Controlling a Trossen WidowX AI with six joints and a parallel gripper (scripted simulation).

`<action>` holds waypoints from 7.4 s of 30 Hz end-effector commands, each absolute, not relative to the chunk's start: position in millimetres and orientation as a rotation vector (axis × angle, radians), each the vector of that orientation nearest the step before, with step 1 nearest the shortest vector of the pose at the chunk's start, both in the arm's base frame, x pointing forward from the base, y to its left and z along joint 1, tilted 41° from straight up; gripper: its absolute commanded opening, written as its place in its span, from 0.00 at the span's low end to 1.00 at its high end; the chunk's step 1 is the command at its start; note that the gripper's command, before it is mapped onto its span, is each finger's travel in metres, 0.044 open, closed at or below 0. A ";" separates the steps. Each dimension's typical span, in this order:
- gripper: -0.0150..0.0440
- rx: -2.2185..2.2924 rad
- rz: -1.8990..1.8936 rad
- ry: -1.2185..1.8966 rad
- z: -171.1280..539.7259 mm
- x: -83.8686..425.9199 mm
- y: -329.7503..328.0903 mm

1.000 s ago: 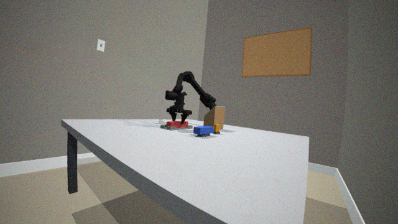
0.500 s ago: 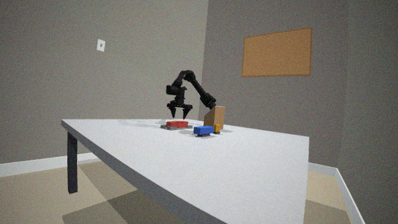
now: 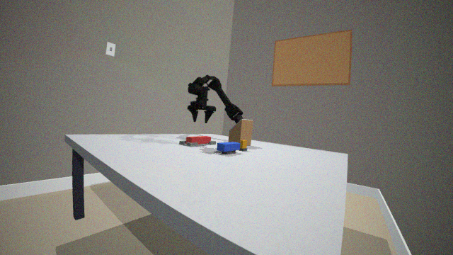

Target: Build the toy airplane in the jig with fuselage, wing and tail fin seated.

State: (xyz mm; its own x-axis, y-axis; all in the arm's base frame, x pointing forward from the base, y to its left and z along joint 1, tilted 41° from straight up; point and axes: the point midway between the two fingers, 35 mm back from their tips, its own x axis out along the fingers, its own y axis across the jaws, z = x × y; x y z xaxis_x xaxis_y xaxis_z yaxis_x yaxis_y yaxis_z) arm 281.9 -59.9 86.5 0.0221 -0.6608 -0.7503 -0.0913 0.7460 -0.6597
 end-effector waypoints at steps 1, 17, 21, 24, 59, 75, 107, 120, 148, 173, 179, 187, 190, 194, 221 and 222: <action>1.00 -0.612 -0.516 1.499 85.0 282.6 -60.6; 1.00 -0.614 -0.450 1.504 -12.5 330.7 54.7; 1.00 -0.604 -0.476 1.503 -58.1 329.0 99.1; 1.00 -0.600 -0.501 1.499 -92.6 320.4 127.8; 1.00 -0.598 -0.509 1.497 -149.4 319.3 92.2; 1.00 -0.602 -0.510 1.496 -169.0 319.7 74.4; 0.25 -0.601 -0.507 1.496 -154.3 322.6 89.9; 0.25 -0.599 -0.504 1.497 -124.8 323.6 117.3; 0.25 -0.536 -0.554 1.474 -67.0 322.2 144.5; 0.25 -0.186 -0.822 1.314 -20.2 340.0 76.7; 0.25 -0.104 -0.885 1.268 -9.6 341.0 59.6; 0.25 0.001 -0.968 1.204 3.7 340.2 36.7; 0.25 0.039 -0.998 1.179 8.5 339.3 28.1; 0.25 0.090 -1.038 1.145 14.8 337.5 16.7; 0.25 0.441 -1.304 0.865 53.8 313.2 -57.4; 0.25 0.453 -1.313 0.853 55.1 311.8 -60.0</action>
State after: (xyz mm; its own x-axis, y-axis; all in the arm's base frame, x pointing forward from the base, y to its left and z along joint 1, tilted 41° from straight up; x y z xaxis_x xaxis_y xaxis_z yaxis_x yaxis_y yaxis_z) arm 315.9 -50.4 49.2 0.0195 -0.6448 -0.7641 0.9370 0.2784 -0.2110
